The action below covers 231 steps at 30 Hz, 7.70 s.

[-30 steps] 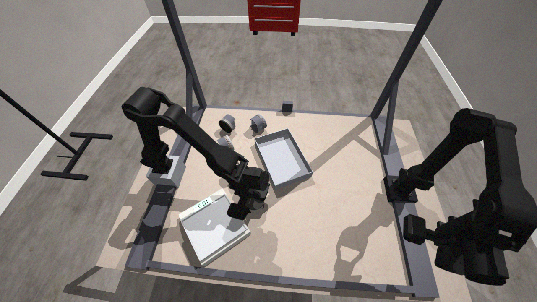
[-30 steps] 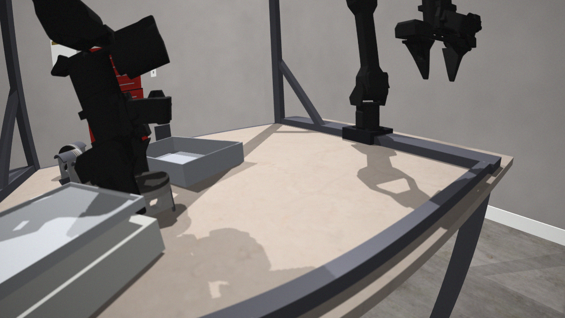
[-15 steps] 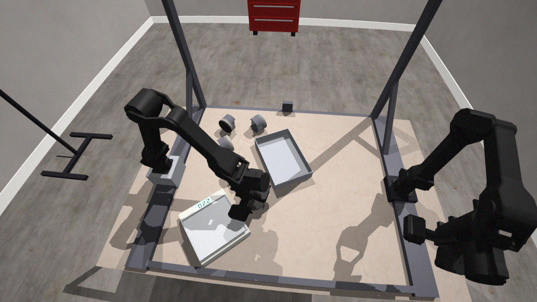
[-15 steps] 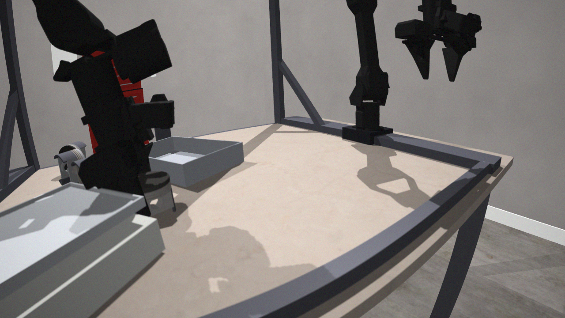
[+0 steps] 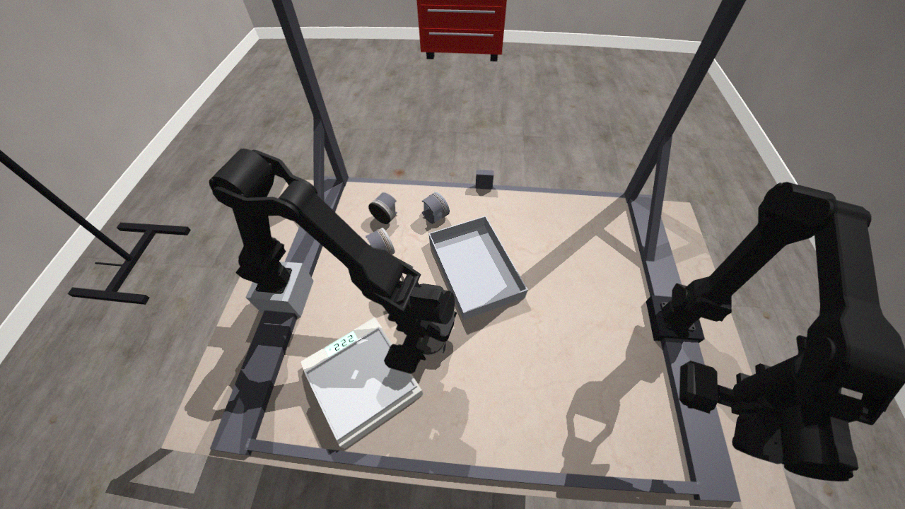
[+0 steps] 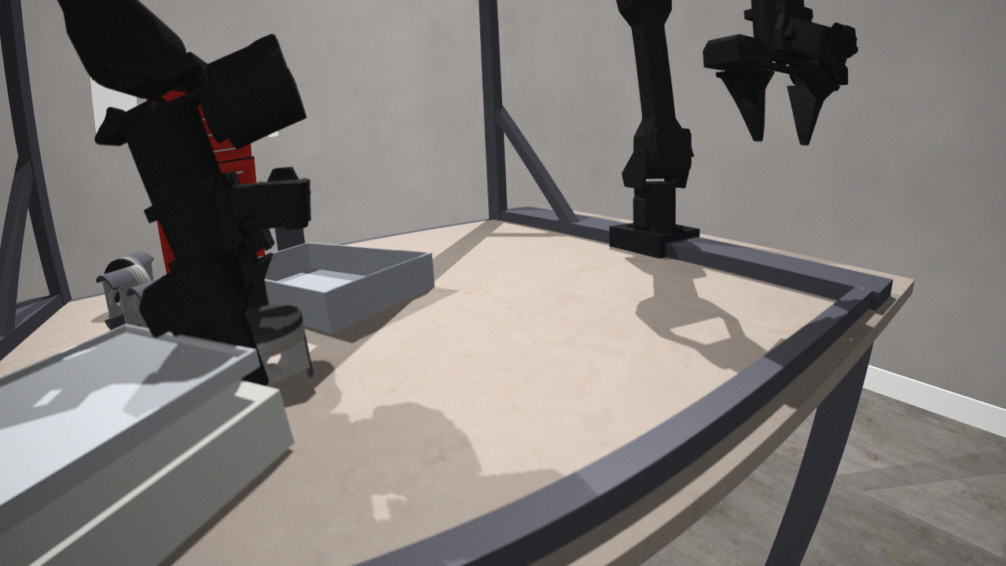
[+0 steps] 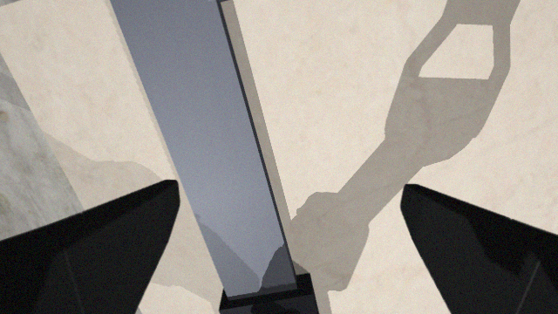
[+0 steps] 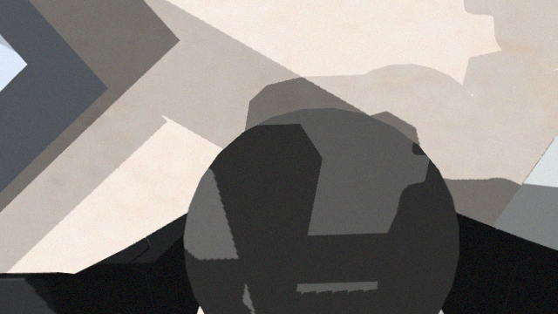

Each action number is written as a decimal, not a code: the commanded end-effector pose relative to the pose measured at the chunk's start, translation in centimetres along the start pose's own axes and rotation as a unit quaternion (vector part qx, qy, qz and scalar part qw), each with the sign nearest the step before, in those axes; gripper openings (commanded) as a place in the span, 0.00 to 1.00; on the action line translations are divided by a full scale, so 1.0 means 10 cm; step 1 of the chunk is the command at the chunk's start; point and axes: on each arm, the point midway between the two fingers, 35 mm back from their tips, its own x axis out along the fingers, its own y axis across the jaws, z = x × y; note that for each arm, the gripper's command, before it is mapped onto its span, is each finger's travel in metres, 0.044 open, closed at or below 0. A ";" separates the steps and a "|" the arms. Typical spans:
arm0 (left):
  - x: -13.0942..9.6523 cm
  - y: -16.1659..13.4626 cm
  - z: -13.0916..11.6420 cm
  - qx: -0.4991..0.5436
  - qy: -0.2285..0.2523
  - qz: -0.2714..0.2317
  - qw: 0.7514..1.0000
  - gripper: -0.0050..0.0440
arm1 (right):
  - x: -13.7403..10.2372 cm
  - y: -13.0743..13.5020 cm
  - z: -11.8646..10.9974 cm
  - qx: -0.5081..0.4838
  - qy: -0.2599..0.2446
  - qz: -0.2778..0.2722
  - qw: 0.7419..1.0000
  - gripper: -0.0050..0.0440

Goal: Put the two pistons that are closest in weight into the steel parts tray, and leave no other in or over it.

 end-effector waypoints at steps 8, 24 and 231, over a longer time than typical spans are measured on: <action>-0.05 0.00 0.04 0.001 -0.009 -0.001 1.000 0.92 | -0.16 0.01 0.15 0.003 -0.019 0.005 1.000 0.43; -0.05 0.00 0.04 0.001 -0.009 -0.001 1.000 0.92 | -0.39 0.00 0.20 0.003 -0.019 0.003 1.000 0.43; -0.05 0.00 0.04 0.001 -0.009 -0.001 1.000 0.92 | -0.91 -1.30 -0.62 0.207 -0.027 -0.065 0.976 0.43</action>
